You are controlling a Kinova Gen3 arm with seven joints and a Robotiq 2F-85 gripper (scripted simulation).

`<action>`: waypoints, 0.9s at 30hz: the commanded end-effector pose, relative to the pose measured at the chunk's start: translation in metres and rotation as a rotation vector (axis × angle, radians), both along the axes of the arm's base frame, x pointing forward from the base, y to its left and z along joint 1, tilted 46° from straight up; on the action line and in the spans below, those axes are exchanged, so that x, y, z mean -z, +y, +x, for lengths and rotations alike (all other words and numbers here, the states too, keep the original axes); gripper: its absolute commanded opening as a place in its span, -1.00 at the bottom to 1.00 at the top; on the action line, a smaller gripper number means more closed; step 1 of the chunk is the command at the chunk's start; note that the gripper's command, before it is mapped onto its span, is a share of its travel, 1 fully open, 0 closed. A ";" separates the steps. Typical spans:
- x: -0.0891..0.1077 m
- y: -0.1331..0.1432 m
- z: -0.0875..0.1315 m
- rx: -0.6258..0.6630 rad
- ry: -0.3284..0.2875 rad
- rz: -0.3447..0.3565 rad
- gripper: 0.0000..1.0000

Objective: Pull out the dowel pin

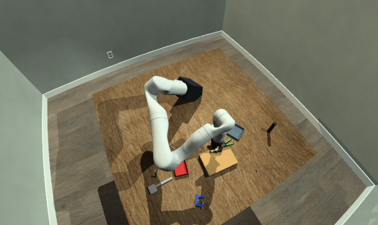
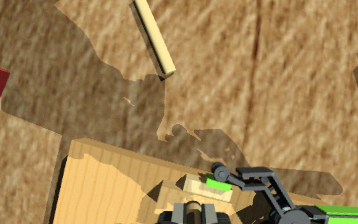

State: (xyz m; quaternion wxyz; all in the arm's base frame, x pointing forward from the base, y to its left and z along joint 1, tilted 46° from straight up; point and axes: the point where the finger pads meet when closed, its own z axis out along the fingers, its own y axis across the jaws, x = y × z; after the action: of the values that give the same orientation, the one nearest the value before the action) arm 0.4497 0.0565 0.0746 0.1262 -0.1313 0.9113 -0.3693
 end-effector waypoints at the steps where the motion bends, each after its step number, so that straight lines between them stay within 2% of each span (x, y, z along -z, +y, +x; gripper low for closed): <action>1: -0.001 0.001 0.000 0.000 -0.002 0.001 -0.80; 27: -0.001 0.001 0.000 0.010 -0.011 0.006 -0.80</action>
State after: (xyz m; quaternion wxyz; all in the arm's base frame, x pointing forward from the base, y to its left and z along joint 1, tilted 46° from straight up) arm 0.4497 0.0565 0.0746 0.1291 -0.1242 0.9123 -0.3683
